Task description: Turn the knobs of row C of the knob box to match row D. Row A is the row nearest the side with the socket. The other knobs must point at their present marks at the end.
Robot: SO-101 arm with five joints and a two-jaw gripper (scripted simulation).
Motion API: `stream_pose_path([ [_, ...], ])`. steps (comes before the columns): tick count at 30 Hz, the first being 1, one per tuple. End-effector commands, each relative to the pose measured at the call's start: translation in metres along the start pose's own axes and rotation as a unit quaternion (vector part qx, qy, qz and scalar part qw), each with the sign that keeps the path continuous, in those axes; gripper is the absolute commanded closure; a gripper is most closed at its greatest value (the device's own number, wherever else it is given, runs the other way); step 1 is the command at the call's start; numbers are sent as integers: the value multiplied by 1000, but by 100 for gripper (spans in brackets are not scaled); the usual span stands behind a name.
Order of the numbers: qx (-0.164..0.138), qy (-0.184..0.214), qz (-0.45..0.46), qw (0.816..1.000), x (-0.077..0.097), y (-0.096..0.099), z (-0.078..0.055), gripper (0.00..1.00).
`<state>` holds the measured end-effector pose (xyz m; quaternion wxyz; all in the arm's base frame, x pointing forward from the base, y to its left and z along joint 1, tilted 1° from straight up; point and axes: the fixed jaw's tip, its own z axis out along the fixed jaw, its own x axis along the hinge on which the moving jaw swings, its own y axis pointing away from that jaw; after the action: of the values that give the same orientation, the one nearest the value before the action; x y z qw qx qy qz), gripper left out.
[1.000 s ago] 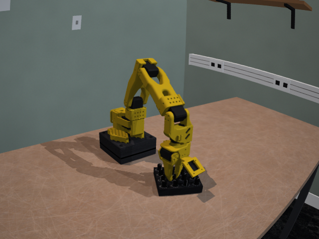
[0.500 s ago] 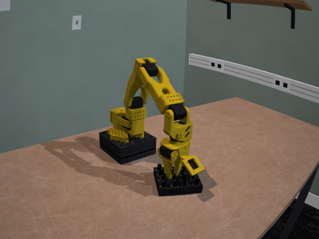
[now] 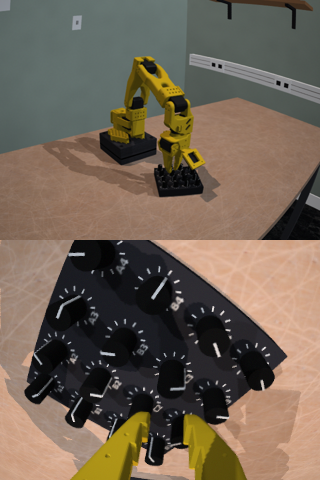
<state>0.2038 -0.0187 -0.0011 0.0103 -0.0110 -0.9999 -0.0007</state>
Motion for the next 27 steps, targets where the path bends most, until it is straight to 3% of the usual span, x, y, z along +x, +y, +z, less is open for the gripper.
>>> stream_pose_path([
  [1,1,-14,5,1000,-5,0,-8,92],
  [20,1,-14,5,1000,-3,0,-15,92],
  [27,1,-14,5,1000,4,1,-16,92],
])
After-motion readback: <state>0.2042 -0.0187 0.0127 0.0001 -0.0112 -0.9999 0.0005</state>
